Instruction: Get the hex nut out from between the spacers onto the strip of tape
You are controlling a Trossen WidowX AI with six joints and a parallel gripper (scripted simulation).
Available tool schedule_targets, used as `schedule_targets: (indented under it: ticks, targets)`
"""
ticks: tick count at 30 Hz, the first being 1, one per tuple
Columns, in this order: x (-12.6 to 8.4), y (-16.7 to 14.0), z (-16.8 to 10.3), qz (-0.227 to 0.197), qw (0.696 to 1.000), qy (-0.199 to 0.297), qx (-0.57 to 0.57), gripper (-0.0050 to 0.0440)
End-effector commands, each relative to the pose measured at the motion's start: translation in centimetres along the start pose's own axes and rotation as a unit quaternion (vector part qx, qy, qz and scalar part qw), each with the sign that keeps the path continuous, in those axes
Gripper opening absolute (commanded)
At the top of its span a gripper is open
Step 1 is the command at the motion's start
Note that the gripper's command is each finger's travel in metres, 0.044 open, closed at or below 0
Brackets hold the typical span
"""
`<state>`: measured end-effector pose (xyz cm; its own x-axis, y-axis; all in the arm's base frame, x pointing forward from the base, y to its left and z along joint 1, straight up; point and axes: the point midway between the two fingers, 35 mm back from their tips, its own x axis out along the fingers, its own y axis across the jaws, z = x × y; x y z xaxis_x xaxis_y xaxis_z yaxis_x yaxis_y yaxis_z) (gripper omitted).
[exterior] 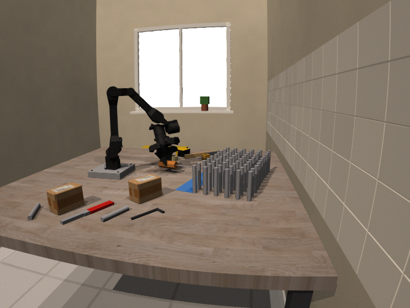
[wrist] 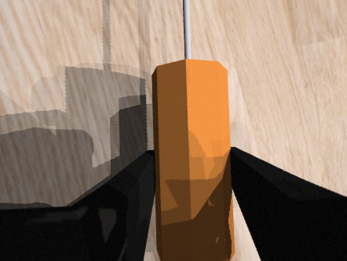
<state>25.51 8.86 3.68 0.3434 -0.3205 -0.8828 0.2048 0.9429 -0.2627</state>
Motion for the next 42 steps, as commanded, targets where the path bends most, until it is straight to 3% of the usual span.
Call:
schedule_targets:
  ticks: [1, 8, 17, 32, 41, 42]
  targets:
    - [-1.2, 0.1, -0.2, 0.008, 1.000, -0.013, 0.008, -0.0050]
    - [-2.6, -0.2, -2.4, 0.009, 1.000, -0.013, 0.008, -0.0050]
    - [-4.7, 0.0, -0.6, 0.016, 1.000, -0.018, 0.013, -0.0050]
    - [-11.0, -2.0, 2.6, 0.016, 1.000, -0.017, 0.014, -0.0050]
    - [-13.8, -3.4, 3.5, 0.016, 1.000, -0.017, 0.012, -0.0050]
    - [-13.4, -3.1, 3.3, 0.014, 1.000, -0.014, 0.008, -0.0050]
